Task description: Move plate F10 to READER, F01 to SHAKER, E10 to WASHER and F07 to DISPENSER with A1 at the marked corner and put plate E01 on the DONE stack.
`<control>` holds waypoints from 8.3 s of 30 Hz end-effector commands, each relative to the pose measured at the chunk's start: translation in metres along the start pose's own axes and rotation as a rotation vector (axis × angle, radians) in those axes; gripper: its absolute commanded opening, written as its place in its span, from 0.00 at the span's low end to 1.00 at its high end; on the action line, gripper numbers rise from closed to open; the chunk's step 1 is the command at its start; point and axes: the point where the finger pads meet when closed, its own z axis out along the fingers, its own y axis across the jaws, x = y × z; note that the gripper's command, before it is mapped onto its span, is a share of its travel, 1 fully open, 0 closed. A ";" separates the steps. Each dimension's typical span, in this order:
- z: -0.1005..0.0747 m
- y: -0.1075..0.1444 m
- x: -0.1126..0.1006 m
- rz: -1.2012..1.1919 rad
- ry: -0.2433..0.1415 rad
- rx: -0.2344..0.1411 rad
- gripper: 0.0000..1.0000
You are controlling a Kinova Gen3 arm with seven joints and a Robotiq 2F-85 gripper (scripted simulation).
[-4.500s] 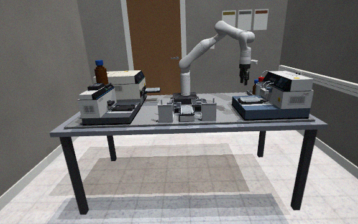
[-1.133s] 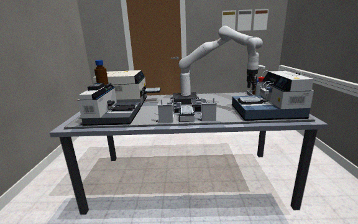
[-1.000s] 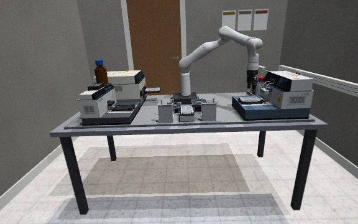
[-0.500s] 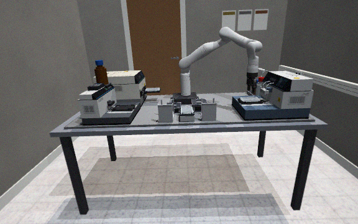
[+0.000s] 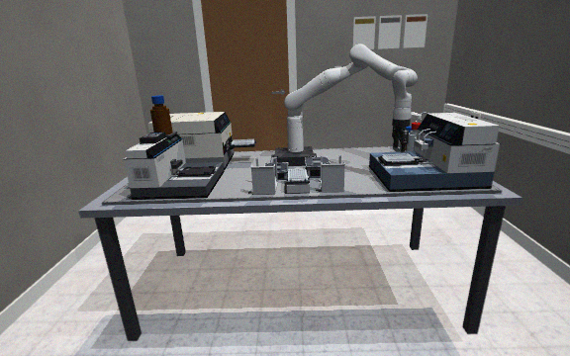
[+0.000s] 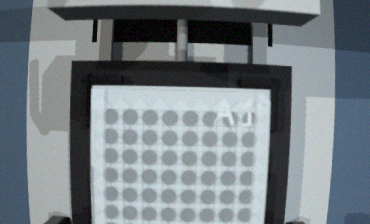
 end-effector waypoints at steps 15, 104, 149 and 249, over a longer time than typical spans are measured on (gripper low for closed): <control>0.007 0.001 0.000 -0.001 0.003 -0.001 1.00; 0.037 0.001 0.000 0.000 0.003 -0.001 1.00; 0.036 0.001 0.000 0.001 0.000 -0.001 0.94; 0.017 0.001 -0.001 0.004 -0.004 -0.003 0.94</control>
